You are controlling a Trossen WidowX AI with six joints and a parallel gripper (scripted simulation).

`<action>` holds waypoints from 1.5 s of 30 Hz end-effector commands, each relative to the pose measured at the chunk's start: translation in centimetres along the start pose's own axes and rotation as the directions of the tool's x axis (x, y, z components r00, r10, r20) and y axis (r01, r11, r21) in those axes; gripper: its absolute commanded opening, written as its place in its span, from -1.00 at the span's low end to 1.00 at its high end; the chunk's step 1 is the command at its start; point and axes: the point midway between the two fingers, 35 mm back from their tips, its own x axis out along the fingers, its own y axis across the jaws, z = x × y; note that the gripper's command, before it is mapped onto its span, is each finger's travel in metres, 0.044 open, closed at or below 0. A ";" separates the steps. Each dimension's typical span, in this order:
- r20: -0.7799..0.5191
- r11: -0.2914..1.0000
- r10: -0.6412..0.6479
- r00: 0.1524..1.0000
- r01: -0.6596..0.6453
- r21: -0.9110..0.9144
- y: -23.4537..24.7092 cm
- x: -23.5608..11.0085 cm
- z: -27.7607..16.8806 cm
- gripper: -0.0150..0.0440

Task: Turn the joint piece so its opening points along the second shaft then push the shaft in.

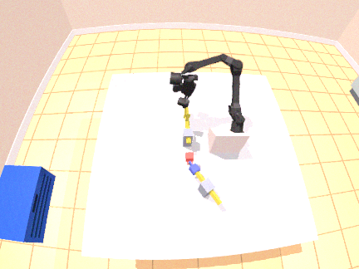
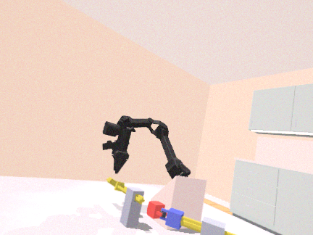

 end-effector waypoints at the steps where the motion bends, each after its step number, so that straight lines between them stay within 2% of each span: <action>1: 0.016 0.991 0.014 1.000 -0.016 0.133 -0.1 0.4 -0.1 1.00; 13: 0.055 0.855 0.031 0.998 -0.055 0.516 -0.2 2.3 -0.2 1.00; 26: 0.102 0.549 0.038 0.994 -0.107 0.829 -0.5 4.3 -0.4 1.00; 33: 0.127 0.359 0.038 0.991 -0.132 0.924 -0.7 5.1 -0.6 1.00; 45: 0.127 0.353 0.037 0.991 -0.132 0.926 -0.6 5.9 -0.5 1.00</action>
